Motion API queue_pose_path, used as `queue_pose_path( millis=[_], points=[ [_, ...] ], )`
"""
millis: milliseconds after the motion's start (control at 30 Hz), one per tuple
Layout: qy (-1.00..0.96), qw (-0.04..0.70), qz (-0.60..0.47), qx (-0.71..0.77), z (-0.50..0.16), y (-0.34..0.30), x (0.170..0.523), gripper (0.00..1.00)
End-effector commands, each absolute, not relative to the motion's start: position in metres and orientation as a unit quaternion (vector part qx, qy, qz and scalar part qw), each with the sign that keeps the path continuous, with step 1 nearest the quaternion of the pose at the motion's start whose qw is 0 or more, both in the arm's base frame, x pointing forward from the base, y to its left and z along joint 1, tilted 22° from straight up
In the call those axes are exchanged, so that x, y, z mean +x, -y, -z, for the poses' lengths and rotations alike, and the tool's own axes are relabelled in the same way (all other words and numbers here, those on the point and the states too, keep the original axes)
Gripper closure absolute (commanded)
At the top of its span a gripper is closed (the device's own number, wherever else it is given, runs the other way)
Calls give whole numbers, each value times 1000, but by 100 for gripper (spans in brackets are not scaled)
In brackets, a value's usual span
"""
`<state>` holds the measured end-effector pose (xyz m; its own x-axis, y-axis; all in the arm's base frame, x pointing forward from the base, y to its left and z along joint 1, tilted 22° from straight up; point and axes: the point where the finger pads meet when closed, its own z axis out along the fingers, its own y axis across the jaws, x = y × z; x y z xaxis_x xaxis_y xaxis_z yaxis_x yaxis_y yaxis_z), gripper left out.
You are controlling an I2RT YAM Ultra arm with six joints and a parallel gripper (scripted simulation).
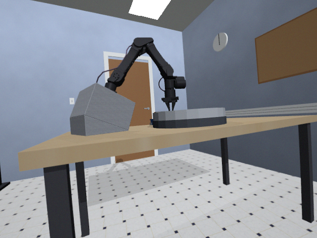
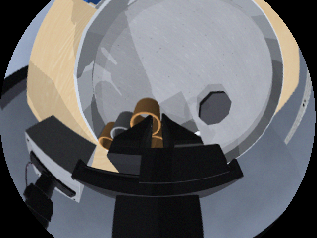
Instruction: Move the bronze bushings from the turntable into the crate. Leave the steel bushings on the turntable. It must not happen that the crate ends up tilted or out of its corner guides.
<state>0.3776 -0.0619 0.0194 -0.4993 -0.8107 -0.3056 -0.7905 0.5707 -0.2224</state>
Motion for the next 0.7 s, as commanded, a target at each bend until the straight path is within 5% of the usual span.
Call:
queue_pose_path(
  millis=[0, 667],
  points=[
    [-865, 193, 30, -462, -18, 62, 383, 85],
    [-865, 194, 31, -462, -20, 62, 383, 85]
  ],
)
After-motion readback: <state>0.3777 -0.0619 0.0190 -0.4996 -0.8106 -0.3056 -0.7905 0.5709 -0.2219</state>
